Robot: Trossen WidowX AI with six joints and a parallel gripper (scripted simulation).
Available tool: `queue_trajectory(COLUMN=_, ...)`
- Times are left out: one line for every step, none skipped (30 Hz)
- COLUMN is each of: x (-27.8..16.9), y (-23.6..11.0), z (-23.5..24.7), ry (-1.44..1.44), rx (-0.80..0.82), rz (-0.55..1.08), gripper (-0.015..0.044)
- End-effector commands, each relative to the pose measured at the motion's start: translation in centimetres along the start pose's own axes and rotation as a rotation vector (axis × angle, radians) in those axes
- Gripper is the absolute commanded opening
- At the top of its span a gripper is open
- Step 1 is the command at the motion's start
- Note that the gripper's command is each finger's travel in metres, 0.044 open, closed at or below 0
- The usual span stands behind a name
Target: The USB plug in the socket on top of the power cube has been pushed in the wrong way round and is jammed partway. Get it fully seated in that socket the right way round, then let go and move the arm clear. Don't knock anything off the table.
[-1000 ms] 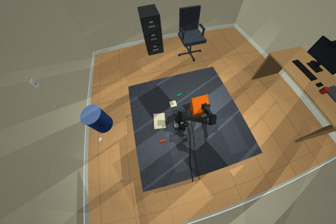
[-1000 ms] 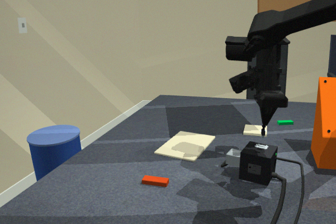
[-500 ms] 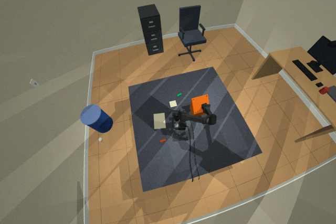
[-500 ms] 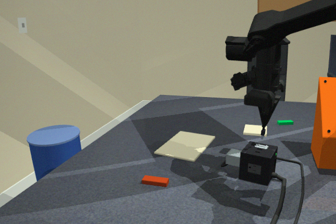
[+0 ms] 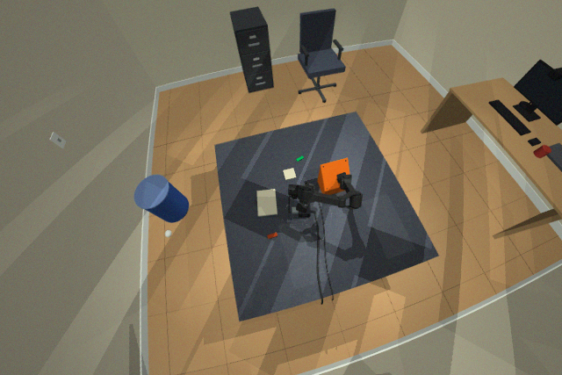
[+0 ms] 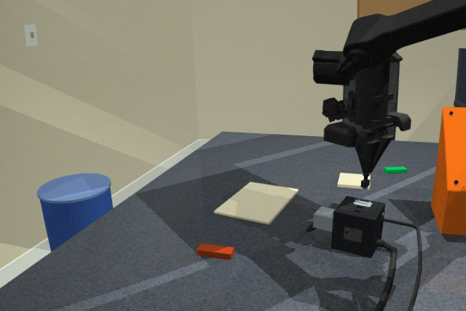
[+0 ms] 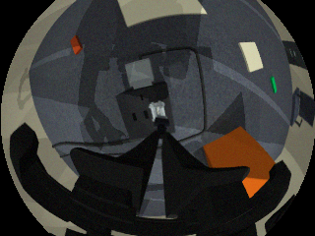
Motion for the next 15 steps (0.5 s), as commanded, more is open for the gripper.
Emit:
queue_trajectory(x=0.00, y=0.03, z=0.00, ry=0.108, rx=0.001, rz=0.000, gripper=0.0000)
queue_trajectory(x=0.00, y=0.03, z=0.00, ry=0.134, rx=0.001, rz=0.000, gripper=0.0000)
queue_trajectory(x=0.00, y=0.03, z=0.00, ry=0.160, rx=0.001, rz=0.000, gripper=0.0000)
queue_trajectory(x=0.00, y=0.03, z=0.00, ry=0.186, rx=0.001, rz=0.000, gripper=0.0000)
queue_trajectory(x=0.00, y=0.03, z=0.00, ry=0.212, rx=0.001, rz=0.000, gripper=0.0000)
queue_trajectory(x=0.00, y=0.03, z=0.00, ry=0.239, rx=0.001, rz=0.000, gripper=0.0000)
queue_trajectory(x=0.00, y=0.03, z=0.00, ry=0.265, rx=0.001, rz=0.000, gripper=0.0000)
queue_trajectory(x=0.00, y=0.03, z=0.00, ry=0.291, rx=0.001, rz=0.000, gripper=0.0000)
queue_trajectory(x=0.00, y=0.03, z=0.00, ry=0.317, rx=0.001, rz=0.000, gripper=0.0000)
queue_trajectory(x=0.00, y=0.03, z=0.00, ry=0.343, rx=0.001, rz=0.000, gripper=0.0000)
queue_trajectory(x=0.00, y=0.03, z=0.00, ry=0.369, rx=0.001, rz=0.000, gripper=0.0000)
queue_trajectory(x=0.00, y=0.03, z=0.00, ry=0.396, rx=0.001, rz=0.000, gripper=0.0000)
queue_trajectory(x=0.00, y=0.03, z=0.00, ry=0.422, rx=0.001, rz=0.000, gripper=0.0000)
queue_trajectory(x=0.00, y=0.03, z=0.00, ry=0.448, rx=0.001, rz=0.000, gripper=0.0000)
queue_trajectory(x=0.00, y=0.03, z=0.00, ry=0.474, rx=0.001, rz=0.000, gripper=0.0000)
Point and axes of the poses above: the point midway between the two fingers, 35 mm back from their tips, its own y axis out along the fingers, its own z axis across the jaws, x = y × z, the point moved 7 cm from there along -y, back along the fingers, and after that the axes turned 6 degrees about -y, right-handed, at the moved point
